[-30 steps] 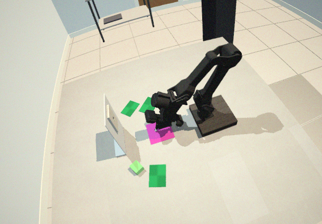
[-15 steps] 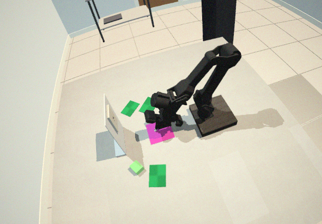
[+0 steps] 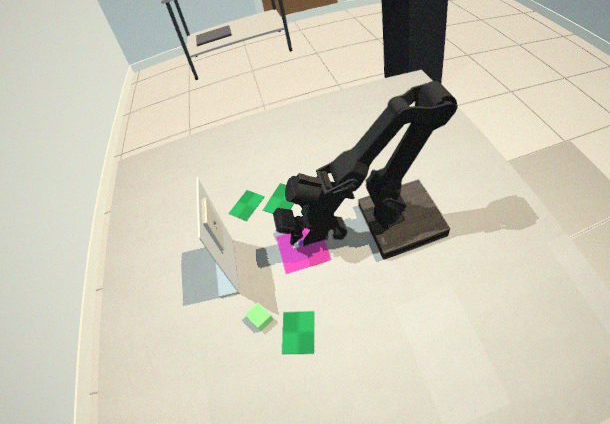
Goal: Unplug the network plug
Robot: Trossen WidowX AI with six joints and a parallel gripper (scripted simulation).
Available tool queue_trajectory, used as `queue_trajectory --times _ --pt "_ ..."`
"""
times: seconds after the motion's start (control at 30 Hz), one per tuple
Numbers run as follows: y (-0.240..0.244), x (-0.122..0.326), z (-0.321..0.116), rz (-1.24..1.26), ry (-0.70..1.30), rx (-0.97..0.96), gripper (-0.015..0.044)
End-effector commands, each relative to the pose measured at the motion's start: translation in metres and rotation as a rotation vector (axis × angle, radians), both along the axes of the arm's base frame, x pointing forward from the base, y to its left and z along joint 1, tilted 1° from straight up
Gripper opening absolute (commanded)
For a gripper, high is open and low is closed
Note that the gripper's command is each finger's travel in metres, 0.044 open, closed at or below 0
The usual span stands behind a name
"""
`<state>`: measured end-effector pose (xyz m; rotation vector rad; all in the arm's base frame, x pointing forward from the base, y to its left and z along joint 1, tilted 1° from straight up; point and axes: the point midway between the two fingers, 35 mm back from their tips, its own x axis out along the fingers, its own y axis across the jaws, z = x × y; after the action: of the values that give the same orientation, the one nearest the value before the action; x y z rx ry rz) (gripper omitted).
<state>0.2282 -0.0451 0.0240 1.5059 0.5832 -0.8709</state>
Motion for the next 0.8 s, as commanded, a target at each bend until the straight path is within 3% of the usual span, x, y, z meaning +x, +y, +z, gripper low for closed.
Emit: queue_trajectory --times 0.0,0.77 --pt "0.0 -0.001 0.002 0.0 0.0 0.0 0.0156" --pt "0.004 -0.011 0.014 0.002 0.004 0.001 0.0156"
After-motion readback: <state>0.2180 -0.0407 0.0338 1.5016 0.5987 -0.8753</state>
